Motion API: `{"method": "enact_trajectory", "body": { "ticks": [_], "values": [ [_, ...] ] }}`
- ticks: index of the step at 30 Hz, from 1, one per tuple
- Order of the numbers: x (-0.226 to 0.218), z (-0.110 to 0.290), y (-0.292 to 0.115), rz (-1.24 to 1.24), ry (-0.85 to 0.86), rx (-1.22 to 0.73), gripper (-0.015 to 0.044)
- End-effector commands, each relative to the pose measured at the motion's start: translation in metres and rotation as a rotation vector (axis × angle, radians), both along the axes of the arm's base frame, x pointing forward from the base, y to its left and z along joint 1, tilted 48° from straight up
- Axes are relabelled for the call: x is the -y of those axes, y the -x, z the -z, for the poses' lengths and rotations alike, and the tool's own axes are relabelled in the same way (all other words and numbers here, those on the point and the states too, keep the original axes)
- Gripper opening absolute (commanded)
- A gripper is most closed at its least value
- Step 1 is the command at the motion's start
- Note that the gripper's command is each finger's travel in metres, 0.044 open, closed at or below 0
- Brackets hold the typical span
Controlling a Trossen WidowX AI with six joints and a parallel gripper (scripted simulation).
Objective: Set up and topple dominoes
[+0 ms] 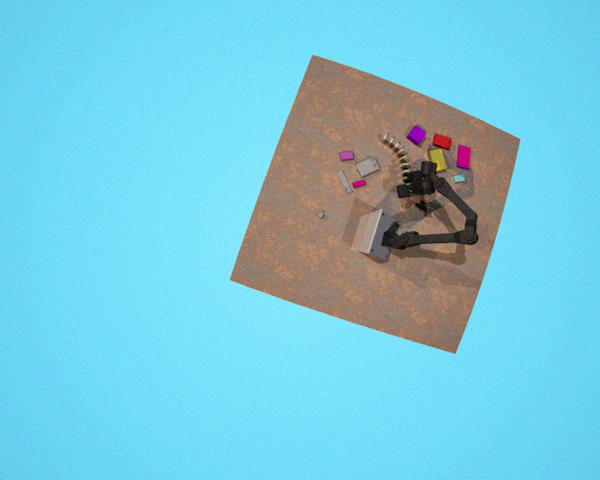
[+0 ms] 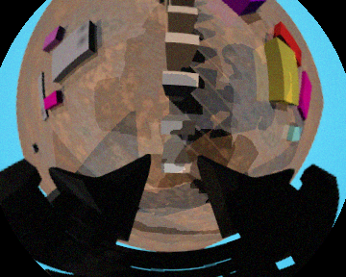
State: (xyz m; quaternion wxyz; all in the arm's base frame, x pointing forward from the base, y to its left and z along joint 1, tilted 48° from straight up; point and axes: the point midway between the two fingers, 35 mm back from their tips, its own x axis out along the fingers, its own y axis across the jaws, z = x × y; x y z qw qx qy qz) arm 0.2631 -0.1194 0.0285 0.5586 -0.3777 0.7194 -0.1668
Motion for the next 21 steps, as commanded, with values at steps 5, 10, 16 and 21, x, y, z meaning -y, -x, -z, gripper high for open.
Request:
{"method": "enact_trajectory", "body": {
  "ticks": [5, 10, 16, 21],
  "values": [
    [0.0, 0.0, 0.0, -0.003, 0.004, -0.002, 0.044],
    [-0.017, -0.013, -0.007, -0.005, -0.006, 0.0, 0.044],
    [-0.088, -0.078, -0.013, -0.001, -0.009, -0.001, 0.044],
    [-0.095, -0.086, -0.012, 0.0, -0.006, -0.001, 0.044]
  ]
}}
